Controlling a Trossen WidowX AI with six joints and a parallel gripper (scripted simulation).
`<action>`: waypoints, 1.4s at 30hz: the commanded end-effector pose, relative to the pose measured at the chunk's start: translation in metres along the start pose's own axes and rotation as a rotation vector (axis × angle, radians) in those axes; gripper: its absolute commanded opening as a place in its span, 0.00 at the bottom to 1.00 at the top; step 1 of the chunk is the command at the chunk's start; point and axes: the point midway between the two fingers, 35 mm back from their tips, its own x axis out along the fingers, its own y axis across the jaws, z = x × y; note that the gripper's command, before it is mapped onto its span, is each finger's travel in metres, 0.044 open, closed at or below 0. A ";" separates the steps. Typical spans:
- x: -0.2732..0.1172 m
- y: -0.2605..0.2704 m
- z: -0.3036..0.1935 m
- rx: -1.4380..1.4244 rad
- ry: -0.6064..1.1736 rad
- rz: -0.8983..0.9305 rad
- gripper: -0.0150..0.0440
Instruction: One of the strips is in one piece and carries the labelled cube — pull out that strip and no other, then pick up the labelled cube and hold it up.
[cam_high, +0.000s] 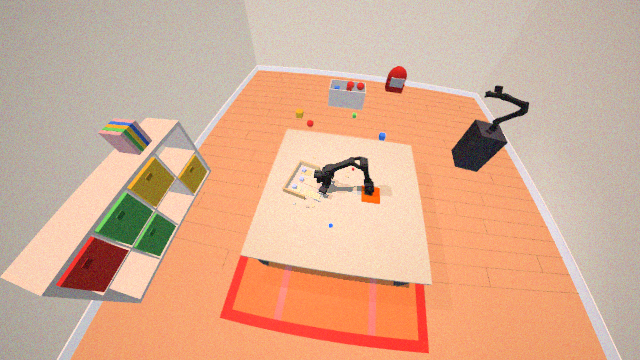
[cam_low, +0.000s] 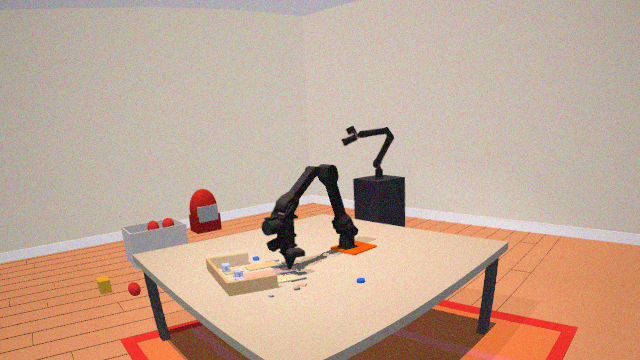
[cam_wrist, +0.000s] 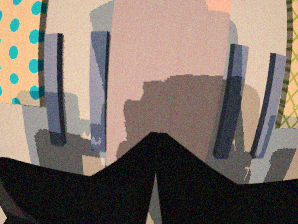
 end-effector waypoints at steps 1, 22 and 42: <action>0.005 -0.001 -0.011 0.000 0.020 -0.008 0.25; 0.006 -0.002 -0.044 0.000 0.023 -0.008 0.25; 0.005 -0.002 -0.074 0.001 0.026 -0.008 0.25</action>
